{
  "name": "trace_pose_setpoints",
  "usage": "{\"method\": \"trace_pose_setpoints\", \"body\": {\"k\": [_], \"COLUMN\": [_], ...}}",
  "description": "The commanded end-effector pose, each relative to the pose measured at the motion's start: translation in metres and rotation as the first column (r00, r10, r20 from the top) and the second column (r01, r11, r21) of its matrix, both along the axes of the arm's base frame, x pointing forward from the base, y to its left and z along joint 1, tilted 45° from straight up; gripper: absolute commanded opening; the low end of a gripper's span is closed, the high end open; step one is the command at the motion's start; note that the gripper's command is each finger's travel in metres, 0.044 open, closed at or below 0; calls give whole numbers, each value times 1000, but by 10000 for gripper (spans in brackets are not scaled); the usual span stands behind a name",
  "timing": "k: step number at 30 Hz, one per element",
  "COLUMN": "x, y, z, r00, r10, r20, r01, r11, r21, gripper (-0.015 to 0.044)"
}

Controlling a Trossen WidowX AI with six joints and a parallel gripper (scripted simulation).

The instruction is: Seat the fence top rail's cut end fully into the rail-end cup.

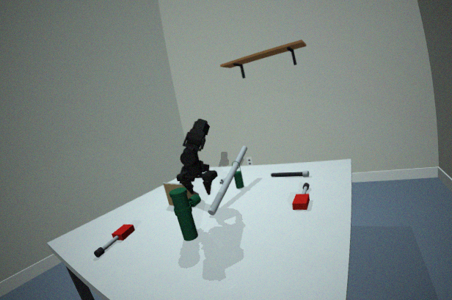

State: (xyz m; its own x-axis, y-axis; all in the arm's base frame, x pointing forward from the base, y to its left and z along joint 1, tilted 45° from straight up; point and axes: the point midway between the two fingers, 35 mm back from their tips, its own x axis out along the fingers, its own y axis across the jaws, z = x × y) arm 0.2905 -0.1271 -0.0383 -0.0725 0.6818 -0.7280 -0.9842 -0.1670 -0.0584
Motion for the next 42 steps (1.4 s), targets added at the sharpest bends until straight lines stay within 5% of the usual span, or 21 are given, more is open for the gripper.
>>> {"method": "trace_pose_setpoints", "body": {"k": [1, 5, 10, 18, 35, 42], "x": [-1, -6, -16, -36, -37, -31], "y": [-1, 1, 6, 21, 22, 51], "z": [20, 55, 95, 145, 145, 137], "r00": [980, 828, 472, -164, -190, -579], "r10": [-179, -499, -755, -716, -704, -520], "r20": [-82, -255, -454, -679, -685, -628], "r01": [178, 502, 796, 933, 928, 721], "r11": [984, 863, 587, 111, 99, 33], "r21": [-15, -61, -148, -343, -360, -693], "gripper": [440, 440, 440, 440, 440, 440]}}
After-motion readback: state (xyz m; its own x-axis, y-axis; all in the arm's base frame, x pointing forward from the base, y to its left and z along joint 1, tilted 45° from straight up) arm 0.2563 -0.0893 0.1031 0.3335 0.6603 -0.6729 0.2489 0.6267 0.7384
